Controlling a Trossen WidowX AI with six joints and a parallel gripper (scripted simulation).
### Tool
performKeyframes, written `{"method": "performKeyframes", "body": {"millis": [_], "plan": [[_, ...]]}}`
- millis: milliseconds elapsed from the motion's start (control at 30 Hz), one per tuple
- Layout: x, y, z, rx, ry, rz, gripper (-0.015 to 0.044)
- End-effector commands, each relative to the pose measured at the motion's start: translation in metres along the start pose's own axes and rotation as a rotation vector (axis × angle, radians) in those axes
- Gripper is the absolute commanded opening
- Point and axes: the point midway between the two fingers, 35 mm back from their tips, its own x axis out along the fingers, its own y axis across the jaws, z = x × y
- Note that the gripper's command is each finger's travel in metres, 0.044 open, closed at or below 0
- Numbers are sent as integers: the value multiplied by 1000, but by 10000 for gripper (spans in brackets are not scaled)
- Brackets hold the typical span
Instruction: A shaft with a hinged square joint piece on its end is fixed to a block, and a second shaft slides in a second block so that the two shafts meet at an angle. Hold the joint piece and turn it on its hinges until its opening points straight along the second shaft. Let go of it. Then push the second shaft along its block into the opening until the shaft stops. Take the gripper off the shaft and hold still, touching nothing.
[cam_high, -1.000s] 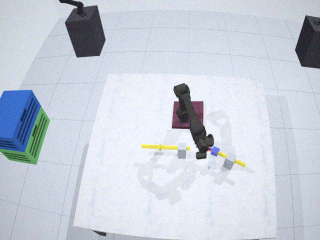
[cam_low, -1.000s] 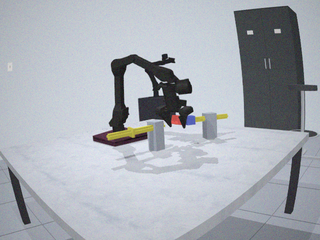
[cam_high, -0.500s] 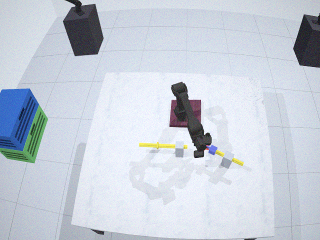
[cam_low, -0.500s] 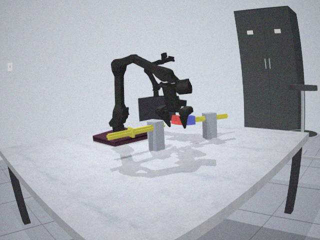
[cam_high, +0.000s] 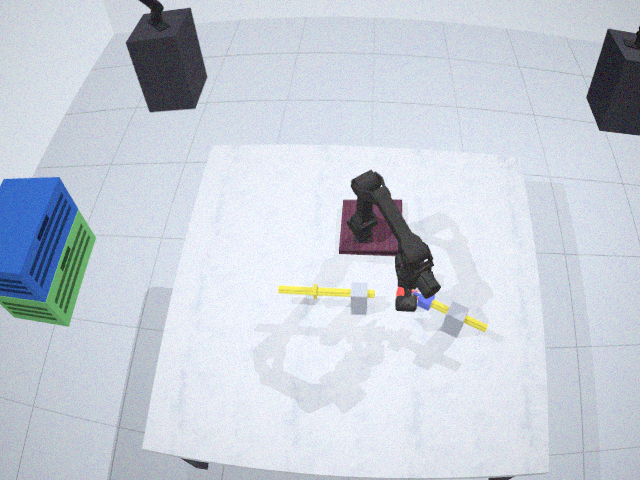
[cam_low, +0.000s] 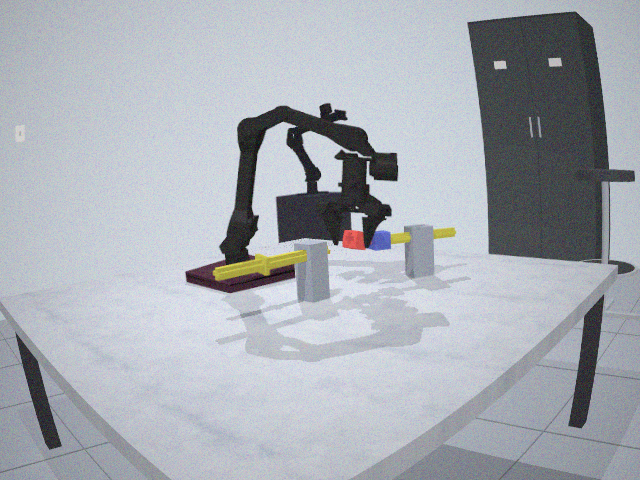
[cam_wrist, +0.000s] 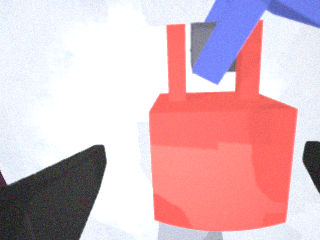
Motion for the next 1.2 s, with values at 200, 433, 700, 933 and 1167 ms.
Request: {"method": "performKeyframes", "body": {"millis": [200,433,700,933,1167], "plan": [[-6,-1,-1,1,57,-12,440],[-21,-3,-2,113,21,-24,440],[-62,-6,-8,373,-53,-54,440],[-97,-3,-16,599,-124,-66,440],[-131,3,-26,822,-198,-64,440]]}}
